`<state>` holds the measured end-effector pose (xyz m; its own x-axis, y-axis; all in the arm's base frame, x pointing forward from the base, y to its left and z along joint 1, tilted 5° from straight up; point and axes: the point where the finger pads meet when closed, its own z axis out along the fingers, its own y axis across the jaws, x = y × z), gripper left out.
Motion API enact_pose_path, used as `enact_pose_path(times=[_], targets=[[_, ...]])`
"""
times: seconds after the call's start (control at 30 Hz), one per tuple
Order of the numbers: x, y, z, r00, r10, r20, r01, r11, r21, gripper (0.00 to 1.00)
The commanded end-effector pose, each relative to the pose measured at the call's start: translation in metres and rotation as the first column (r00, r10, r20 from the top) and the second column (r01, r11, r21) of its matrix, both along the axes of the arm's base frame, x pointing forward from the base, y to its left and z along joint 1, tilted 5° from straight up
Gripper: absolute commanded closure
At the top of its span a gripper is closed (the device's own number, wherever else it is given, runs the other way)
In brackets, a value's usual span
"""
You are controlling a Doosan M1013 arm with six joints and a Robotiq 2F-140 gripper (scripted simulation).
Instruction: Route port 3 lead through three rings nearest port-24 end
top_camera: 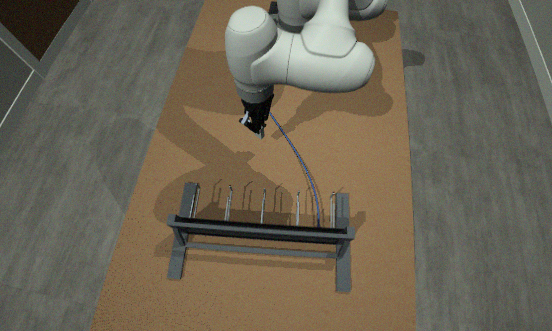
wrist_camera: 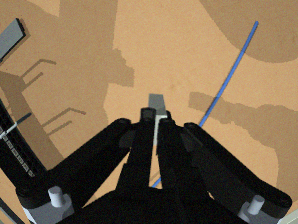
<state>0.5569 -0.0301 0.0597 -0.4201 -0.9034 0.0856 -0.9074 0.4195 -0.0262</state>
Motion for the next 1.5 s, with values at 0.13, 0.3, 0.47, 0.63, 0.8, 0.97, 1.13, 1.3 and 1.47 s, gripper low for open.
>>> enact_pose_path(times=[0.13, 0.3, 0.47, 0.63, 0.8, 0.97, 1.13, 1.3, 1.47], targets=[[0.07, -0.031, 0.026, 0.991, 0.135, -0.005, -0.135, 0.991, 0.005, 1.0], [0.113, -0.048, 0.045, 0.964, 0.267, -0.016, -0.266, 0.964, 0.008, 1.0], [0.148, -0.062, 0.06, 0.929, 0.369, -0.024, -0.368, 0.93, 0.012, 1.0], [0.191, -0.08, 0.079, 0.871, 0.491, -0.034, -0.49, 0.871, 0.018, 1.0], [0.206, -0.086, 0.086, 0.846, 0.532, -0.038, -0.532, 0.847, 0.02, 1.0], [0.206, -0.086, 0.086, 0.846, 0.532, -0.038, -0.532, 0.847, 0.02, 1.0], [0.206, -0.086, 0.086, 0.846, 0.532, -0.038, -0.532, 0.847, 0.02, 1.0], [0.206, -0.086, 0.086, 0.846, 0.532, -0.038, -0.532, 0.847, 0.02, 1.0], [0.206, -0.086, 0.086, 0.846, 0.532, -0.038, -0.532, 0.847, 0.02, 1.0]])
